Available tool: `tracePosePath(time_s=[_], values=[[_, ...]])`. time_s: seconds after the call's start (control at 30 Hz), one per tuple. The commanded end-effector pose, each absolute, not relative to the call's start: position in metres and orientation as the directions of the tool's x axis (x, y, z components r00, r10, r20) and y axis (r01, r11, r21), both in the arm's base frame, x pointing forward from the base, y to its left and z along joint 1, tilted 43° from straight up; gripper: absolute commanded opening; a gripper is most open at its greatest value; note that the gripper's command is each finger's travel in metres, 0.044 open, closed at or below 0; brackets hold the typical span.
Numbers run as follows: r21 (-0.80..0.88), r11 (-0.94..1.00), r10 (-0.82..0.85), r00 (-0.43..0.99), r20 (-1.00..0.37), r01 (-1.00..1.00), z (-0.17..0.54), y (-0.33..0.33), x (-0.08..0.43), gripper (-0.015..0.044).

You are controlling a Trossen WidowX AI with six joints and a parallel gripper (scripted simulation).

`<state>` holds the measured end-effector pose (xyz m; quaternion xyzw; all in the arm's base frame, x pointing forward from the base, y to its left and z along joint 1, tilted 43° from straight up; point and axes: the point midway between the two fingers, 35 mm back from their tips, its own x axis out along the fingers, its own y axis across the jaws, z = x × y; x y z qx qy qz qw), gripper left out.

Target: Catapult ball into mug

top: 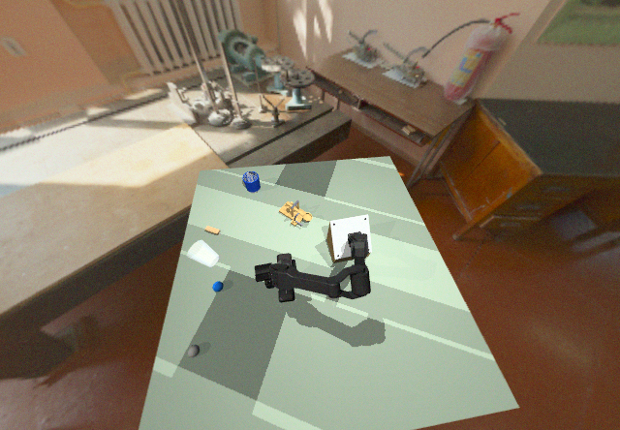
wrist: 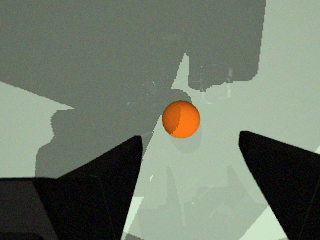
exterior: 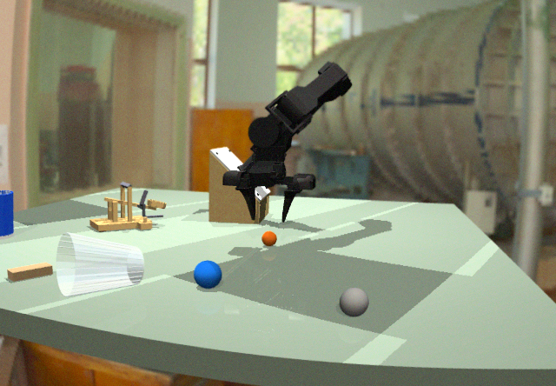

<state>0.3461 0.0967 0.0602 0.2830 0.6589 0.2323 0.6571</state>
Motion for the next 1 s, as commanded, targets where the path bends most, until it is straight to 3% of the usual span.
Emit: tracePosePath(time_s=[0.0, 0.87, 0.97], values=[[0.682, 0.728, 0.683, 0.022, -0.73, 0.068, 0.057, 0.103, 0.345, 0.03], [0.684, 0.727, 0.684, 0.022, -0.729, 0.068, 0.029, 0.13, 0.346, 0.03], [0.684, 0.727, 0.684, 0.022, -0.729, 0.068, 0.029, 0.13, 0.346, 0.0221]])
